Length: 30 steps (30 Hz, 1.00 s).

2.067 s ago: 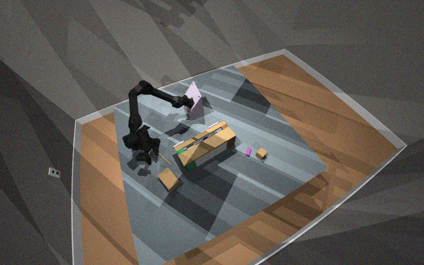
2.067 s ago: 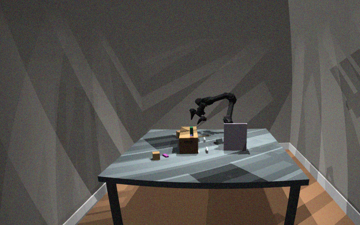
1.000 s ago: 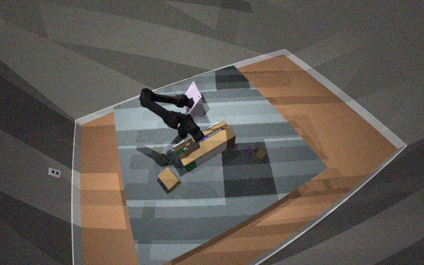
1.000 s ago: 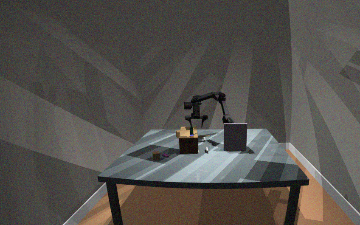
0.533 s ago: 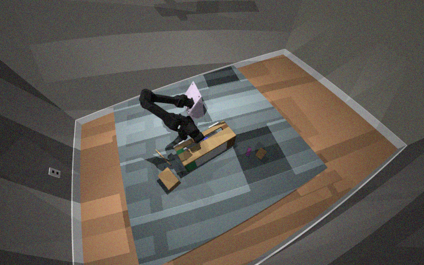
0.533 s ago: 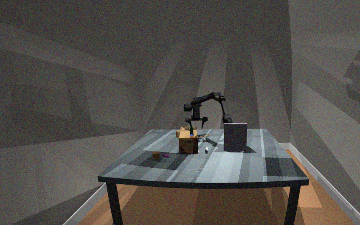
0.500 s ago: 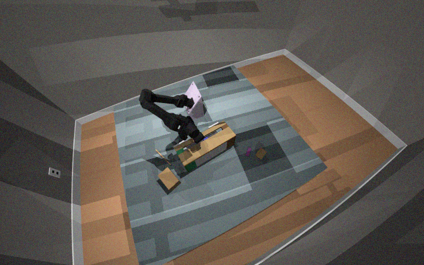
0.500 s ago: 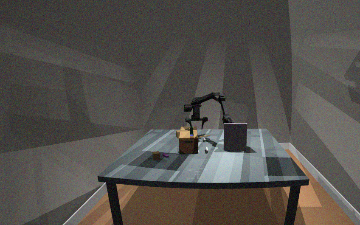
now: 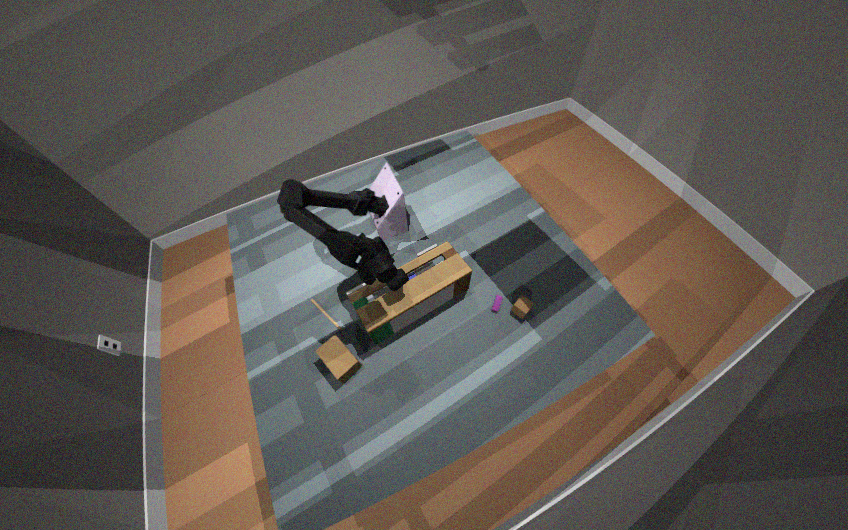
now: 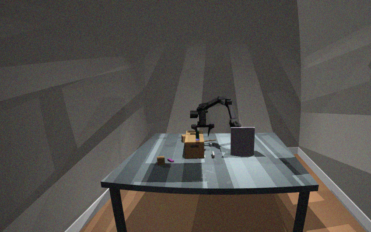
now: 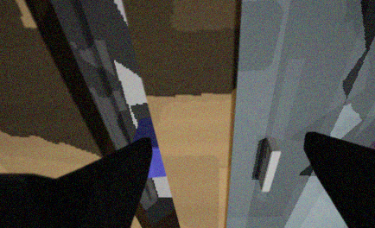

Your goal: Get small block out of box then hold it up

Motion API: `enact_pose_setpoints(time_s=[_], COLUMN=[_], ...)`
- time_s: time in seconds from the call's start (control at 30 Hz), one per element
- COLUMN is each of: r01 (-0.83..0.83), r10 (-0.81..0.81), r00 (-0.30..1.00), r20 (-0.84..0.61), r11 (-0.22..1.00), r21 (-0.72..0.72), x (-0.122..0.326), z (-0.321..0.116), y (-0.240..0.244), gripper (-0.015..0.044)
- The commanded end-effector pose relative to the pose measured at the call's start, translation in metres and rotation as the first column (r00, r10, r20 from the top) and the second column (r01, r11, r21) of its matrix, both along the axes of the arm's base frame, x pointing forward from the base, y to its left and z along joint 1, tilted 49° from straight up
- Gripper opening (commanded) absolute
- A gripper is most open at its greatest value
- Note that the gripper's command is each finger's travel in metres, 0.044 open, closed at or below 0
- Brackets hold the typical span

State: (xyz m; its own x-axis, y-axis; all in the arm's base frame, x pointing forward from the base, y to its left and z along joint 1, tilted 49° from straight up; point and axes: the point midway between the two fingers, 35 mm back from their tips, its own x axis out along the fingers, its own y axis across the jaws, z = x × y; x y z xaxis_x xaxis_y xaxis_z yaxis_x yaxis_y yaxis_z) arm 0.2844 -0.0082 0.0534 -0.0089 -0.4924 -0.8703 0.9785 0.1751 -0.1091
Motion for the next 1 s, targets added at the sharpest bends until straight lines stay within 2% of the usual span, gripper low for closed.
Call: enact_pose_setpoints(time_s=[0.0, 0.53, 0.97], r01=[-0.004, -0.003, 0.000], r10=[0.004, 0.003, 0.000], r00=[1.000, 1.000, 1.000], r20=[-0.001, -0.001, 0.000], r11=[1.000, 1.000, 1.000], r21=[-0.004, -0.007, -0.003], x=[0.000, -0.002, -0.007], z=[-0.004, -0.018, -0.035], y=[-0.006, -0.027, -0.008], gripper=[0.0400, 0.0400, 0.0400])
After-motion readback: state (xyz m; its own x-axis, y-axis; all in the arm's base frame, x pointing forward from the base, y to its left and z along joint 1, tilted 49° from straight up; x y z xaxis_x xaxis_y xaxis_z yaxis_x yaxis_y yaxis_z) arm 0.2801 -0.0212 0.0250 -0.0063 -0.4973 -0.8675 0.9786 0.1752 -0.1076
